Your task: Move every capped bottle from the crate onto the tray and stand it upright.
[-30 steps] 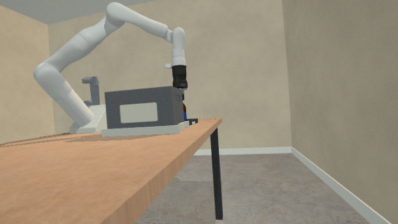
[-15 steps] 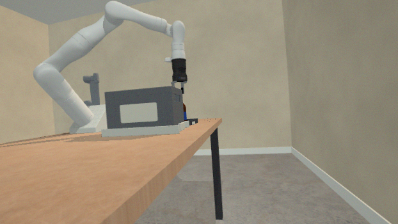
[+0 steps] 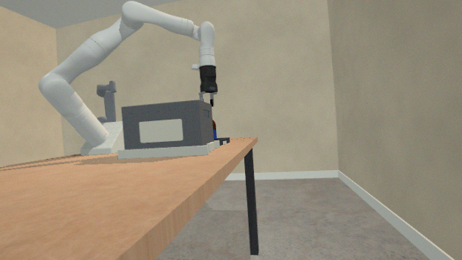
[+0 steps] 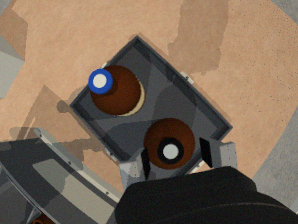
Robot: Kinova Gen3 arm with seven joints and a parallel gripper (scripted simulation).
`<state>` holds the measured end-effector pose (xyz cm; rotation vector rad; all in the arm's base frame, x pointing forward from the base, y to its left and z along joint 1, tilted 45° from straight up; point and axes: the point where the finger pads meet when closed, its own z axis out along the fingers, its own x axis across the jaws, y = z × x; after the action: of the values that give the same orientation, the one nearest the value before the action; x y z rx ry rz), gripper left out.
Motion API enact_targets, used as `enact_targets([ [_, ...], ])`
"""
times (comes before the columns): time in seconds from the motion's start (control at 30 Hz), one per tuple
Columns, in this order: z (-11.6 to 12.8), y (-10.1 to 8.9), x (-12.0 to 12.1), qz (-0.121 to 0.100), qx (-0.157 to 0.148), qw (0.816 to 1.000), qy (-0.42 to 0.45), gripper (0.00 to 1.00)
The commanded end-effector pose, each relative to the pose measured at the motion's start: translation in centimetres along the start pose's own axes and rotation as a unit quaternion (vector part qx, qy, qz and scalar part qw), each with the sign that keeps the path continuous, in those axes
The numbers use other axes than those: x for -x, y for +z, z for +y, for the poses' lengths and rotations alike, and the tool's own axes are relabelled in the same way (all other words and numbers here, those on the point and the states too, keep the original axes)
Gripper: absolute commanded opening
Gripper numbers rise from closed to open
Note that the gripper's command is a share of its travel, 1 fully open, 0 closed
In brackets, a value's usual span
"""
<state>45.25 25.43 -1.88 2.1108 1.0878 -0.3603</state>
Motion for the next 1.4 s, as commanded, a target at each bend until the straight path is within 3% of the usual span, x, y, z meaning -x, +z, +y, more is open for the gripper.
enact_targets([
  [0.0,0.0,-0.3,-0.1,0.002,0.000,1.000,0.000,1.00],
  [0.5,0.0,-0.8,-0.1,0.002,0.000,1.000,0.000,1.00],
  [0.97,0.0,-5.5,0.0,0.002,0.000,1.000,0.000,1.00],
  [1.07,0.0,-5.0,0.1,-0.001,0.000,1.000,0.001,1.00],
  [1.37,0.0,-7.2,0.0,0.001,0.000,1.000,0.000,1.00],
])
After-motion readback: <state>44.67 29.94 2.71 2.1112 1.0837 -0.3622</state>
